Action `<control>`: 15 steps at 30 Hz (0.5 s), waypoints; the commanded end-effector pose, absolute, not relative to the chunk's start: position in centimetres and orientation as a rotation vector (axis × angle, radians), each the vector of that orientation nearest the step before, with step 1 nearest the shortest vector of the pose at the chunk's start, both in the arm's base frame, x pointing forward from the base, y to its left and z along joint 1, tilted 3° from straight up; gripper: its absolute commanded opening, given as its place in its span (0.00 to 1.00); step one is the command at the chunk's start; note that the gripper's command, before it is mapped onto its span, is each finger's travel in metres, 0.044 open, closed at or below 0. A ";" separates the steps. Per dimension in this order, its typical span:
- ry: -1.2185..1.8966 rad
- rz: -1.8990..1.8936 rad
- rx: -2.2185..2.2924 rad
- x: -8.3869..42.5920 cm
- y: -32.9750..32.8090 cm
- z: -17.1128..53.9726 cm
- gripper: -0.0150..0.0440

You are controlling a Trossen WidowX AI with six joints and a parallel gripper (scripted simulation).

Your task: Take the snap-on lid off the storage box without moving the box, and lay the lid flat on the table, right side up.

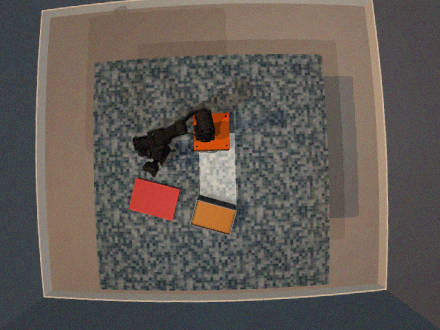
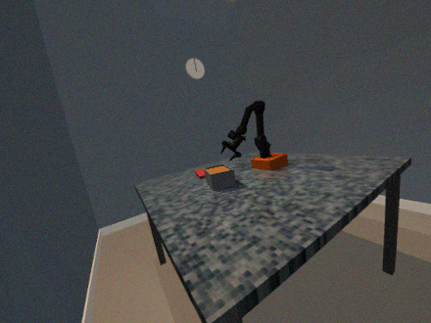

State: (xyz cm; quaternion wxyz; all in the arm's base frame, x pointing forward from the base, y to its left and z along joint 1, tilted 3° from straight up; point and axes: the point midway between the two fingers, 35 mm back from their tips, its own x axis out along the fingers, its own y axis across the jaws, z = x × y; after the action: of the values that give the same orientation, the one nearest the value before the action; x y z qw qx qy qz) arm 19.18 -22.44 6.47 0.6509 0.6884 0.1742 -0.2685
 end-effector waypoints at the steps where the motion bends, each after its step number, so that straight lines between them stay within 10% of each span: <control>1: 0.385 -0.604 1.545 19.0 -22.7 7.6 1.00; 15: 0.385 -0.605 1.545 17.8 -22.5 10.1 1.00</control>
State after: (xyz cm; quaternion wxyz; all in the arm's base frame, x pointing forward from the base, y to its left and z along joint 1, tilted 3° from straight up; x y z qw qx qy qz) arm 17.97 -22.31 9.20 0.6508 0.6884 0.1745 -0.2687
